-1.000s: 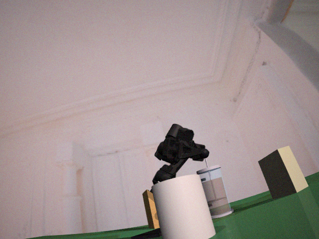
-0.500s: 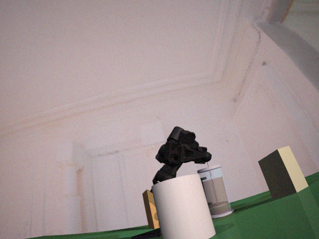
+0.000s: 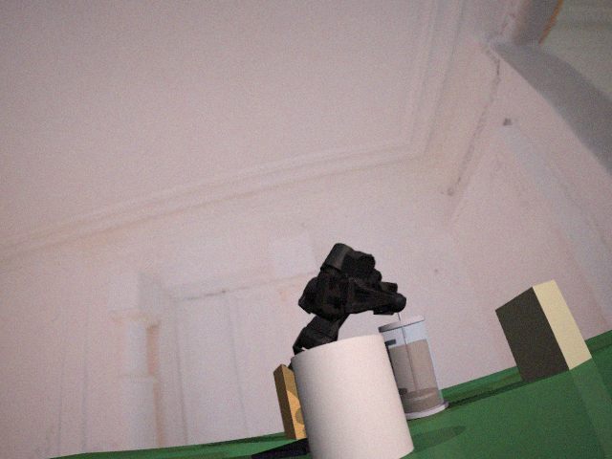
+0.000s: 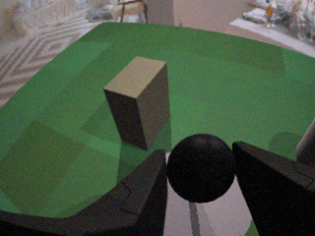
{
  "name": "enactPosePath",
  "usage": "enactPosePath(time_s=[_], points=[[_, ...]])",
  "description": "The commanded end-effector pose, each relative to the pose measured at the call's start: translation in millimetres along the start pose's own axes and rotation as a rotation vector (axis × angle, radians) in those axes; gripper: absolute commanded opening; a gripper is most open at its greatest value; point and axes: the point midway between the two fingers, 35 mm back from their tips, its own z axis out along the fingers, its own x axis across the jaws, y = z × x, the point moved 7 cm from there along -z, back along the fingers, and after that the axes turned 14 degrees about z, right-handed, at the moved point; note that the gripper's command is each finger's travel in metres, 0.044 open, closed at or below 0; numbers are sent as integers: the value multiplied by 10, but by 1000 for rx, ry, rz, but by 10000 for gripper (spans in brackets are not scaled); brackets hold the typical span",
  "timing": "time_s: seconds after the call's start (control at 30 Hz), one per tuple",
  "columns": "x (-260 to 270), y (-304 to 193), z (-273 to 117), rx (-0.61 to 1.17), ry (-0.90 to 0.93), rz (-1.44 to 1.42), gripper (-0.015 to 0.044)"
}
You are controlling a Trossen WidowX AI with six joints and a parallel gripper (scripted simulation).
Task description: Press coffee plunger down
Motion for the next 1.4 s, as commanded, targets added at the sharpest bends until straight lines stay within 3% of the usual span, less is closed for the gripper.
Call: enactPosePath(time_s=[0.0,0.43,0.83,1.37], points=[[-9,-18,13,14,2,14,129],[-4,3,3,0,1,2,129],[-4,3,3,0,1,2,440],[48,265,-83,-8,-11,-19,440]])
